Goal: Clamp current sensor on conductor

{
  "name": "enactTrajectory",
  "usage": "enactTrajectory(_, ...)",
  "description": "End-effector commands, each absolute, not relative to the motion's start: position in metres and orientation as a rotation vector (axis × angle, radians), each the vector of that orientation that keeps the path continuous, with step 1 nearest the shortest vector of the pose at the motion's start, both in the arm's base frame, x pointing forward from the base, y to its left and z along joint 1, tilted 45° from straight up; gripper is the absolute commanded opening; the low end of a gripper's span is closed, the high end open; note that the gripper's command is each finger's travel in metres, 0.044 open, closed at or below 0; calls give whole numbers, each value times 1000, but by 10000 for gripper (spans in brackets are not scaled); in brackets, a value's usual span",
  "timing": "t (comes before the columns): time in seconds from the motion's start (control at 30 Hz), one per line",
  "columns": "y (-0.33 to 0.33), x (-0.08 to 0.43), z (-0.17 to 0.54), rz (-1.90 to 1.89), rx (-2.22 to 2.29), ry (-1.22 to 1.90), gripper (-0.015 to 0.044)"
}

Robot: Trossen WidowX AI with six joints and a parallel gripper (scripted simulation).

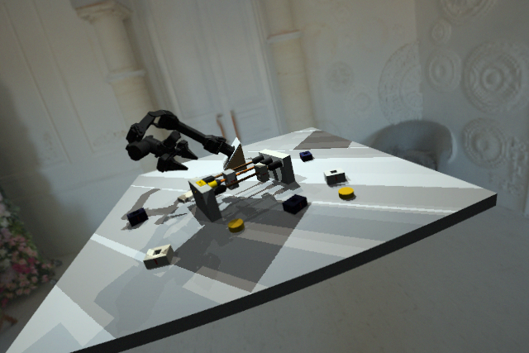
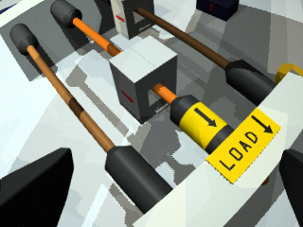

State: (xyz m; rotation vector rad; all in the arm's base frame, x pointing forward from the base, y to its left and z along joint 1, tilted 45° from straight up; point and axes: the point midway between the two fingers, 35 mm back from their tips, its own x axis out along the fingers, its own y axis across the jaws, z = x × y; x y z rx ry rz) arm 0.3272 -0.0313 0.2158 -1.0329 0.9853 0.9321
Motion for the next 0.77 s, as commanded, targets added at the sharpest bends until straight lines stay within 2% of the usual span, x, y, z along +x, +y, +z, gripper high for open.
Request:
enactTrajectory(0.0, -31, 328, 224, 971, -1083, 924, 440)
enactTrajectory(0.57, -32, 327, 219, 940, -1048, 968, 440)
enactTrajectory(0.7, -22, 329, 202, 771, -867, 1142, 440)
enactTrajectory(0.73, -29, 328, 216, 870, -975, 1031, 440)
